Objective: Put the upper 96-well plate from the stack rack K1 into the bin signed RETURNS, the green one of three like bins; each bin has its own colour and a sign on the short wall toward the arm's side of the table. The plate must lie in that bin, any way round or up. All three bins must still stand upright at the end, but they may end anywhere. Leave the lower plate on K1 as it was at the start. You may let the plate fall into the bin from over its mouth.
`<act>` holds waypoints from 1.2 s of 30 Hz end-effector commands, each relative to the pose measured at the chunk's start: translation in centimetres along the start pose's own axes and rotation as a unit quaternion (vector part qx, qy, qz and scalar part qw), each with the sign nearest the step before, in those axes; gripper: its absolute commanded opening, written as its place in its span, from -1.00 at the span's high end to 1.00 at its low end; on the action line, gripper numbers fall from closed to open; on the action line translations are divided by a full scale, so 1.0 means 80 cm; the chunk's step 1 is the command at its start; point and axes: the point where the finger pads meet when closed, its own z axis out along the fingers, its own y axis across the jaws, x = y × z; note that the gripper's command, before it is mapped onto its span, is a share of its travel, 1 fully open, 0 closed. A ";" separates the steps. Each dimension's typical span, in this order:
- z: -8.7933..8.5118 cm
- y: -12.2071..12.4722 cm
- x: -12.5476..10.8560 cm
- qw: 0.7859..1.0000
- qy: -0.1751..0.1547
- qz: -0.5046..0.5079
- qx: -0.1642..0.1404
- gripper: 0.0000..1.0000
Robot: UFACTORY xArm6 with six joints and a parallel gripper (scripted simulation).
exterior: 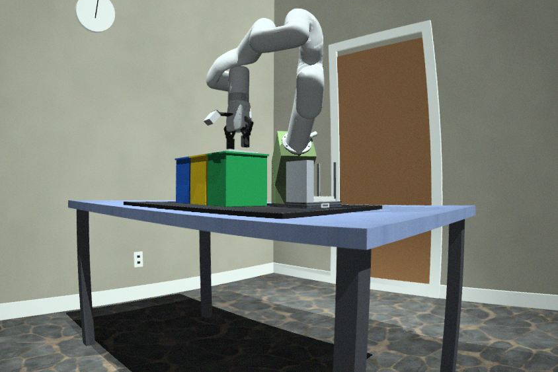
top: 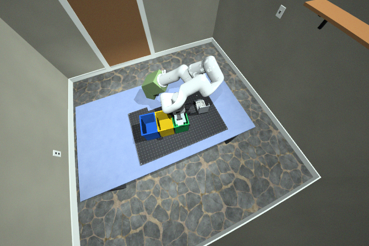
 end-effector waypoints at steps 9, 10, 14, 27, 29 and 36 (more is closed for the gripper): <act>0.000 0.000 0.001 1.000 0.001 0.000 0.000 -1.00; 0.000 0.000 0.001 1.000 0.001 0.000 0.000 -1.00; 0.000 0.000 0.001 1.000 0.001 0.000 0.000 -1.00; 0.000 0.000 0.001 1.000 0.001 0.000 0.000 -1.00; 0.000 0.000 0.001 1.000 0.001 0.000 0.000 -1.00; -0.017 0.000 0.001 1.000 0.001 0.000 0.000 -1.00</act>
